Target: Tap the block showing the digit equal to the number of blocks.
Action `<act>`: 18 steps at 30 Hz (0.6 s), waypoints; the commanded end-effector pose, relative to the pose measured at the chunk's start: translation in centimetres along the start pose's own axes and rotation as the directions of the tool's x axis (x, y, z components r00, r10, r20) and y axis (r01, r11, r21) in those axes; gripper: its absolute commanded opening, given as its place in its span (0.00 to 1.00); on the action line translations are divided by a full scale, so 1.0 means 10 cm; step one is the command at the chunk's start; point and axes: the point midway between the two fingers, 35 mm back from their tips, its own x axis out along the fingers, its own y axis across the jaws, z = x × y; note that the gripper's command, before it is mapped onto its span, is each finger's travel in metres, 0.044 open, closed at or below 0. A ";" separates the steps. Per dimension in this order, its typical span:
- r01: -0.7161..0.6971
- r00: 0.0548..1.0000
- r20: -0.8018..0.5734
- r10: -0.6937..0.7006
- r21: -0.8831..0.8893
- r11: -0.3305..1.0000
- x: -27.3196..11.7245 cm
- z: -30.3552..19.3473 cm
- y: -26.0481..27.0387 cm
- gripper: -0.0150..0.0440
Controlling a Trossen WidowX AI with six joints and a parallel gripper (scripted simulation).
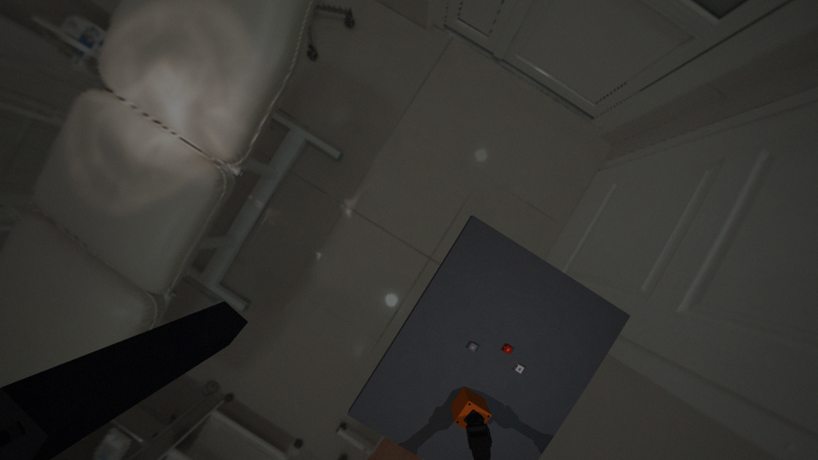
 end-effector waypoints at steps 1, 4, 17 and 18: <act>-0.011 1.000 0.007 0.011 0.004 1.000 -0.02 0.04 0.03 0.93; -0.168 0.980 0.116 0.161 0.051 0.984 -0.34 0.54 0.37 0.93; -0.656 0.674 0.466 0.573 0.022 0.754 -2.03 2.00 1.13 0.93; -0.688 0.636 0.487 0.598 0.006 0.726 -2.20 2.08 1.16 0.93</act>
